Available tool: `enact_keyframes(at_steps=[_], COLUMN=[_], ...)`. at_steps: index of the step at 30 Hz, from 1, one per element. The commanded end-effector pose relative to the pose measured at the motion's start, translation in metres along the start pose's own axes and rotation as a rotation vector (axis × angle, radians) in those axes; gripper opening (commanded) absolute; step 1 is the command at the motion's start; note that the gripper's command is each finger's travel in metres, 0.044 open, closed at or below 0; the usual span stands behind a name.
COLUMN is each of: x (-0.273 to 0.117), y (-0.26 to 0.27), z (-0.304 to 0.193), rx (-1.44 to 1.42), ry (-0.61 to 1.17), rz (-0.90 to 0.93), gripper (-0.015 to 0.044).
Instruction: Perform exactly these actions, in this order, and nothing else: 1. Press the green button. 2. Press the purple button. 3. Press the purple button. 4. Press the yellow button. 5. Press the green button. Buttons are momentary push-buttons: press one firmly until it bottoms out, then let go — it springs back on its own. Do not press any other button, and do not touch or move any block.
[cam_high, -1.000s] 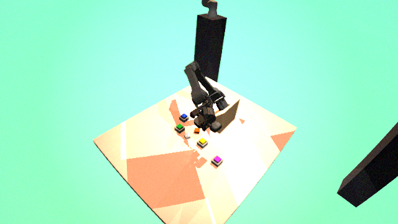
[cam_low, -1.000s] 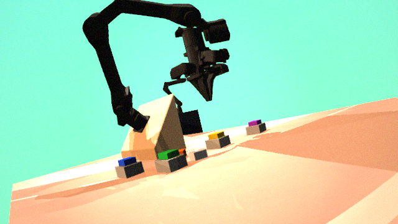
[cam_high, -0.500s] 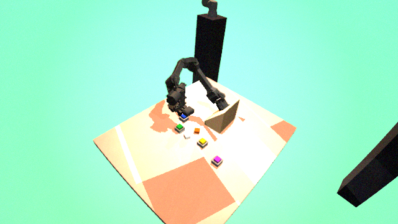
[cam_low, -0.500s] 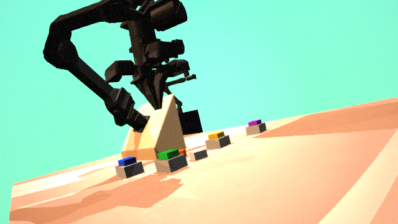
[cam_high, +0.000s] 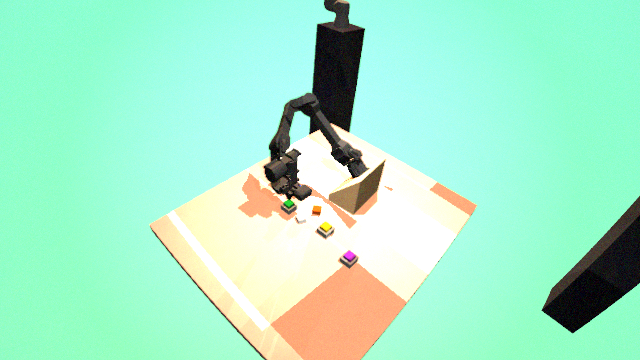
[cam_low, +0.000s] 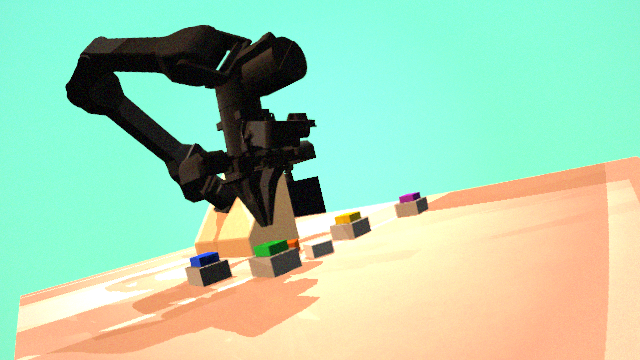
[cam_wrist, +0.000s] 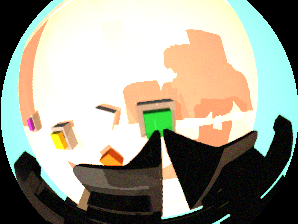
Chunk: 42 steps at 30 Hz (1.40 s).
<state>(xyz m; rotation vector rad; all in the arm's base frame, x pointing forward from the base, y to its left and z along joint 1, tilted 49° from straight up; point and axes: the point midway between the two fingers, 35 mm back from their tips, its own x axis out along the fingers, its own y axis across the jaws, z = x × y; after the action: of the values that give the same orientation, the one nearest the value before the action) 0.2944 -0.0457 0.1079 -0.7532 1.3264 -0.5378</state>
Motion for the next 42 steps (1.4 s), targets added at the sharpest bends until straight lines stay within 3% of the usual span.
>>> enact_keyframes(at_steps=[1, 17, 34, 38, 41, 42], x=[0.006, 0.031, 0.031, 0.000, -0.003, -0.004], y=[-0.001, -0.002, -0.002, -0.001, -0.001, 0.002], z=[-0.001, -0.002, -0.002, -0.001, -0.001, 0.000], rx=[-0.003, -0.003, -0.003, -0.002, -0.003, -0.004], ry=[0.002, 0.002, 0.002, 0.002, 0.002, 0.001], rz=[-0.003, -0.005, -0.005, -0.003, -0.004, -0.001], gripper=[0.0020, 0.0020, 0.0020, 0.0020, 0.0020, 0.0046])
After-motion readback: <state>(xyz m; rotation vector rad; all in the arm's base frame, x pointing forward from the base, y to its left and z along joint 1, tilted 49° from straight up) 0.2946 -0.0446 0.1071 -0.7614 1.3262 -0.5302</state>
